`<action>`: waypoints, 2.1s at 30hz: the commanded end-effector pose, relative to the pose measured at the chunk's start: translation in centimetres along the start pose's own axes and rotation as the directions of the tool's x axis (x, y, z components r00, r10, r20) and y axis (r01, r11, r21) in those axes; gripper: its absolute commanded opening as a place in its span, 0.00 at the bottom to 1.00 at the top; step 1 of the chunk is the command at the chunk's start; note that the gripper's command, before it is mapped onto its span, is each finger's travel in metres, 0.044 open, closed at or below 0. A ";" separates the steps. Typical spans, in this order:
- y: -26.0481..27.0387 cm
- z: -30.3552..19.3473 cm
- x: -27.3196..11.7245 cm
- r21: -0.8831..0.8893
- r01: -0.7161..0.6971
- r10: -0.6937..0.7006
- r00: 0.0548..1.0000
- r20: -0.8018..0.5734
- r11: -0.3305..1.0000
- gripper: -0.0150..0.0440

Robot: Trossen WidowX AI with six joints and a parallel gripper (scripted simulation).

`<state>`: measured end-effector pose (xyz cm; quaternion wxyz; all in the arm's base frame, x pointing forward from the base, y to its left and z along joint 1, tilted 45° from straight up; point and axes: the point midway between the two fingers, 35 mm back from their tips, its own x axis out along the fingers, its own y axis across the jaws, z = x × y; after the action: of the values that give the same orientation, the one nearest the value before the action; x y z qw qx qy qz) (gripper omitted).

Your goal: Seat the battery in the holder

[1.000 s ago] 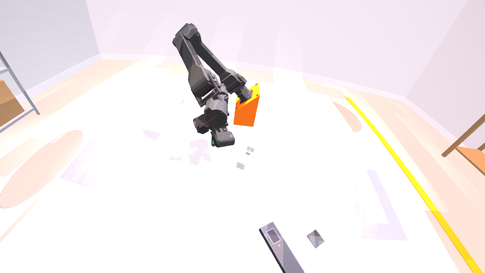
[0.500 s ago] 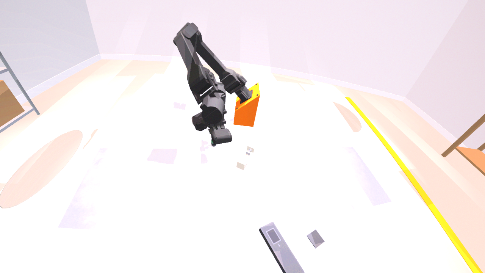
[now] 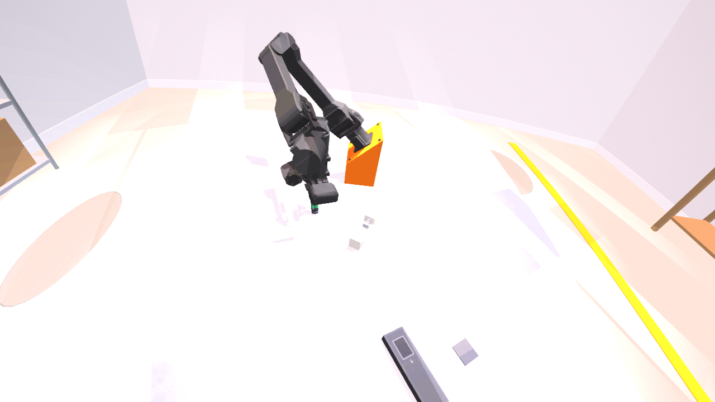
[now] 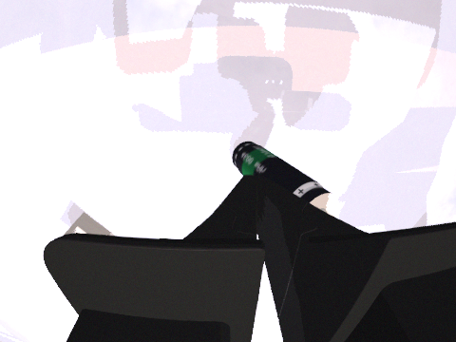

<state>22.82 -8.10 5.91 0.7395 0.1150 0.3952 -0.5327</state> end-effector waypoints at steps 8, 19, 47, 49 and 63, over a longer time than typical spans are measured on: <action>-2.0 -0.2 0.1 -0.005 0.008 -0.008 1.000 0.002 1.000 0.25; -1.8 -0.3 -2.1 -0.002 0.000 0.000 1.000 -0.008 1.000 0.25; -2.9 -0.2 -4.9 0.545 0.008 -0.005 1.000 -0.007 0.838 0.52; -3.3 -0.2 -3.8 0.744 0.008 -0.004 1.000 -0.007 0.668 0.61; -4.6 -0.2 -0.8 1.000 -0.002 -0.009 1.000 0.002 0.014 0.63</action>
<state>19.04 -8.30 8.04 0.5103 0.5457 -0.0125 -0.6646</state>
